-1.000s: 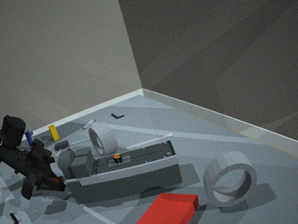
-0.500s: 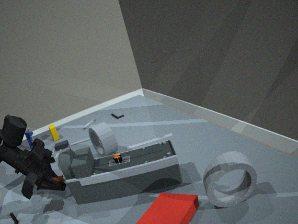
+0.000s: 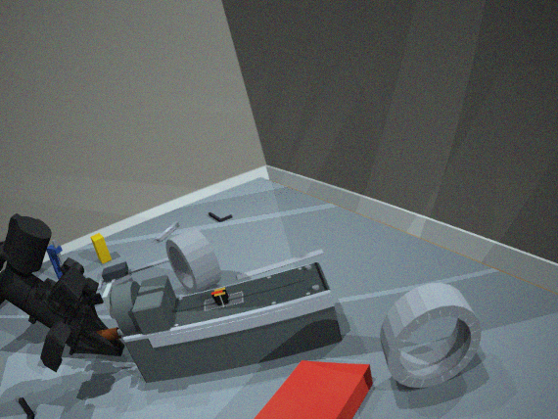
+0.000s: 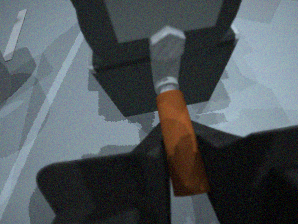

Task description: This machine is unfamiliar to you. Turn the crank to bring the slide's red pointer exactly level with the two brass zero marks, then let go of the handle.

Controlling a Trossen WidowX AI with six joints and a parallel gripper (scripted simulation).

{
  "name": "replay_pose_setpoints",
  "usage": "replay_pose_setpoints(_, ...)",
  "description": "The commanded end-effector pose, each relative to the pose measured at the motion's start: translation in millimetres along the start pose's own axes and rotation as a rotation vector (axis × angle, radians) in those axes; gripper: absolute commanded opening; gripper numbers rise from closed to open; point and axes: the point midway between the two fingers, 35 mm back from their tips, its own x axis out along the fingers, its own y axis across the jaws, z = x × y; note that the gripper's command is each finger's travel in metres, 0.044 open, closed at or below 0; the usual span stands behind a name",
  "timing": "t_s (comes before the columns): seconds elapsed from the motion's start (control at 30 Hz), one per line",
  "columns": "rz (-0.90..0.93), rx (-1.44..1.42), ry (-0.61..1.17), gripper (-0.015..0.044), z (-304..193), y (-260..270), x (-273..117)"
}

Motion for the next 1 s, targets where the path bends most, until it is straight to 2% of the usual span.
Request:
replay_pose_setpoints(0.0,0.029,-0.009,0.001,0.0,0.2,9.1,-0.5)
replay_pose_setpoints(0.97,0.029,-0.009,0.001,0.0,2.5,16.2,-3.9)
